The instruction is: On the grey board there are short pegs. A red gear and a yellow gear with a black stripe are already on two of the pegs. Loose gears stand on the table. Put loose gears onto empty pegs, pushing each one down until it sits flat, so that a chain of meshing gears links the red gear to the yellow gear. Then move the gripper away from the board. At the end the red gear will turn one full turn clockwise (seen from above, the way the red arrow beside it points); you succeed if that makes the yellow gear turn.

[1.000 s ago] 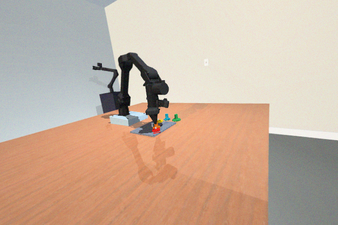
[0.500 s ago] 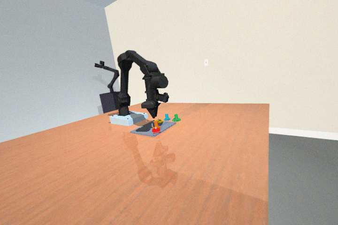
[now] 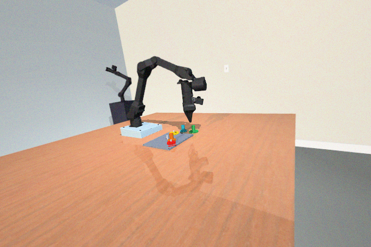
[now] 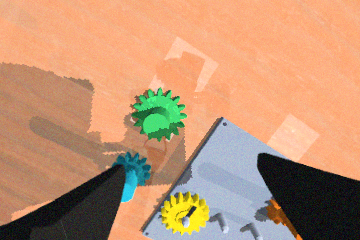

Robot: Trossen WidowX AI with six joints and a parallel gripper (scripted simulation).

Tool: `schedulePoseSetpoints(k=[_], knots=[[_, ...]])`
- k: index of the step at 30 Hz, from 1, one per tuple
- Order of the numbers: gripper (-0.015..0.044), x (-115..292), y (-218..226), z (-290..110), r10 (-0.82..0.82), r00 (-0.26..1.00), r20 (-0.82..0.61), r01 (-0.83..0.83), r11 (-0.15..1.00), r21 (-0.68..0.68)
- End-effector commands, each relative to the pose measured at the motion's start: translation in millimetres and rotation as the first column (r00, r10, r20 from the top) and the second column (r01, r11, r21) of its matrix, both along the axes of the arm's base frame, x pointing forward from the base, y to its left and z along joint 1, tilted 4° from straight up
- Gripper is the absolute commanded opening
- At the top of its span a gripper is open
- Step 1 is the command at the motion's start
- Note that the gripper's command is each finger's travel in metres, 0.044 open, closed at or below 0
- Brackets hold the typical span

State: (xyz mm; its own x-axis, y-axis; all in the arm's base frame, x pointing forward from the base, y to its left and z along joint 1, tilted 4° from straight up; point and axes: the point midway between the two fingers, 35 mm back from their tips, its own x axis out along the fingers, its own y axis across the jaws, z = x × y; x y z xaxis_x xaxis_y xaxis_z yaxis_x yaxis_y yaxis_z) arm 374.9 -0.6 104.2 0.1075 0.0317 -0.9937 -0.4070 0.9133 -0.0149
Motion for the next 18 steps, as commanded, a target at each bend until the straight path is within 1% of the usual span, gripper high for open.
schedulePoseSetpoints(k=[1,6,9,18], knots=[[0.044,4,25,3,0.03,1.0,0.005,-0.03,1.0,-0.009],[0.044,5,28,-6,0.03,1.0,0.005,-0.03,1.0,-0.008],[0.044,6,28,-19,0.03,1.0,0.005,-0.03,1.0,-0.008],[0.044,8,29,-29,0.03,1.0,0.005,-0.03,1.0,-0.008]])
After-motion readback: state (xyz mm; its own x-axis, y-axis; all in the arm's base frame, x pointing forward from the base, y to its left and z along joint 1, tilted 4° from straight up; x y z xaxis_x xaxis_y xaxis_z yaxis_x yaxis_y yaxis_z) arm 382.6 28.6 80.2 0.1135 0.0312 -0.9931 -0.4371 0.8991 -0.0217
